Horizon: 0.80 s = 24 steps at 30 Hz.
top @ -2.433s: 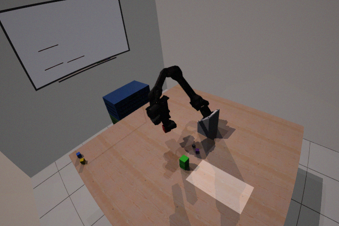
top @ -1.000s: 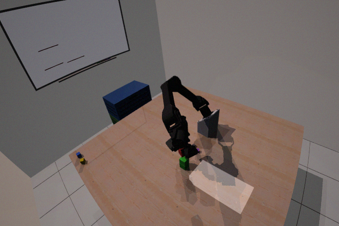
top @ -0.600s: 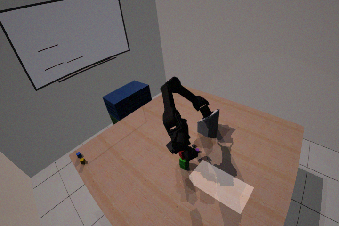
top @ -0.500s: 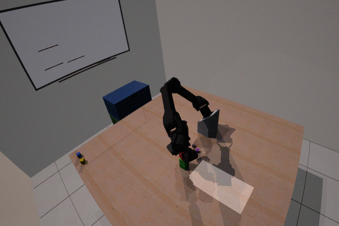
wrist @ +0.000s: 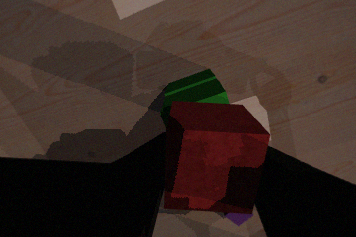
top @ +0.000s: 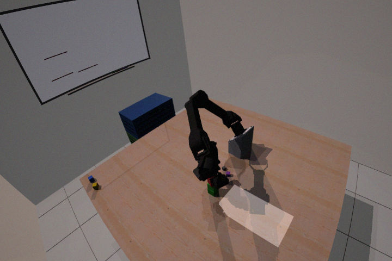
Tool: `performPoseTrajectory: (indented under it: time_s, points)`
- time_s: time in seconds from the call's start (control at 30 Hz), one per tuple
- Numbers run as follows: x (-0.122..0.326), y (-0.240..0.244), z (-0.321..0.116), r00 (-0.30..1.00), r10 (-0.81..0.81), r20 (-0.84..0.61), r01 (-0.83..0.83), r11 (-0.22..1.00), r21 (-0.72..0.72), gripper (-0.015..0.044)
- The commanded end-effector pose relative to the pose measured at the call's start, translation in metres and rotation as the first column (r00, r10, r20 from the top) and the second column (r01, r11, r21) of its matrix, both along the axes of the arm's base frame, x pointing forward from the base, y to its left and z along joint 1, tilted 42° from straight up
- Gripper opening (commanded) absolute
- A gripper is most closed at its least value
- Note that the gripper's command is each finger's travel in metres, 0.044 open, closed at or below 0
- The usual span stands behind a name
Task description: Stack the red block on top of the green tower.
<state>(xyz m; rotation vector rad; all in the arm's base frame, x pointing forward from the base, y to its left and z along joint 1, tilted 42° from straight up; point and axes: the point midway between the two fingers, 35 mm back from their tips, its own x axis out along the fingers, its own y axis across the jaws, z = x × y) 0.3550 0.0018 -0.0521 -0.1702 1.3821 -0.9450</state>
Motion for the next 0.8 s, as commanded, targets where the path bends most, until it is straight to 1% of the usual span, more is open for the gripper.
performPoseTrajectory:
  time_s: [0.0, 0.43, 0.77]
  points:
    - [0.0006, -0.0004, 0.0001, 1.0, 0.005, 0.001, -0.005, 1.0, -0.002, 0.0]
    - [0.0007, -0.0002, 0.0002, 1.0, 0.005, 0.001, -0.005, 1.0, -0.002, 0.0]
    - [0.0001, -0.0004, -0.0003, 1.0, 0.0, 0.001, 0.0, 1.0, 0.0, 0.0262]
